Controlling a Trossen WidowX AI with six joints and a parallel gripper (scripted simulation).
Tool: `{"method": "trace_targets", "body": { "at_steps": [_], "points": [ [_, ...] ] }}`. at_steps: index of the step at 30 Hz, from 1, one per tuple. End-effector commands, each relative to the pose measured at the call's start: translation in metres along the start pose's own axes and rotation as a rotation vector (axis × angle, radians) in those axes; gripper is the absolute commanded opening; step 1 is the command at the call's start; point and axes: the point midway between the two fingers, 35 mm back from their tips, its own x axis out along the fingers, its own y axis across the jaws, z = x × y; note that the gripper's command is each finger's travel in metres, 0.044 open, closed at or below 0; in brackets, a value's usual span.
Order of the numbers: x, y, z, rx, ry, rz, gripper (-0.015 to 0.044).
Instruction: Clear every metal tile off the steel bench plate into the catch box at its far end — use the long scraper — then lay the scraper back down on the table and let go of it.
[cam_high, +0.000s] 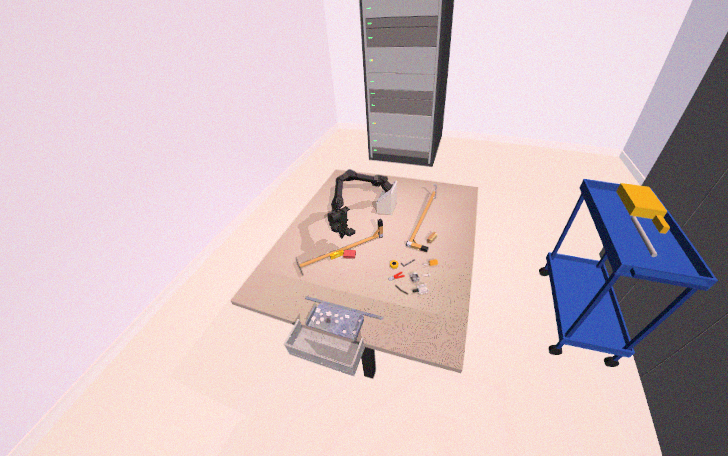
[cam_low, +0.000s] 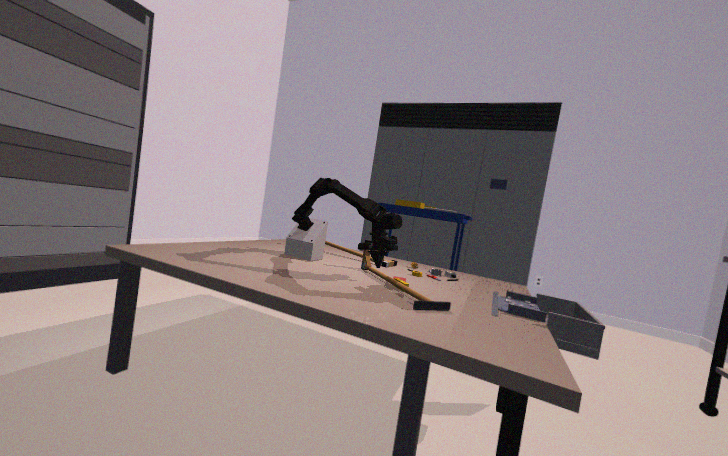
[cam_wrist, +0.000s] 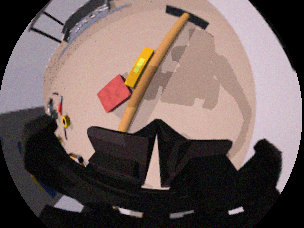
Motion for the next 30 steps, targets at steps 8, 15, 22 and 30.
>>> {"method": "trace_targets", "body": {
  "at_steps": [8, 15, 22, 30],
  "points": [
    [0.026, 0.0, -0.008, -0.024, -0.004, 0.006, 0.0],
    [0.043, -0.002, -0.013, -0.038, -0.008, 0.006, 0.0],
    [0.049, -0.001, -0.014, -0.042, -0.009, 0.006, 0.0],
    [0.05, 0.006, -0.009, -0.041, -0.009, 0.007, 0.0]
  ]
}}
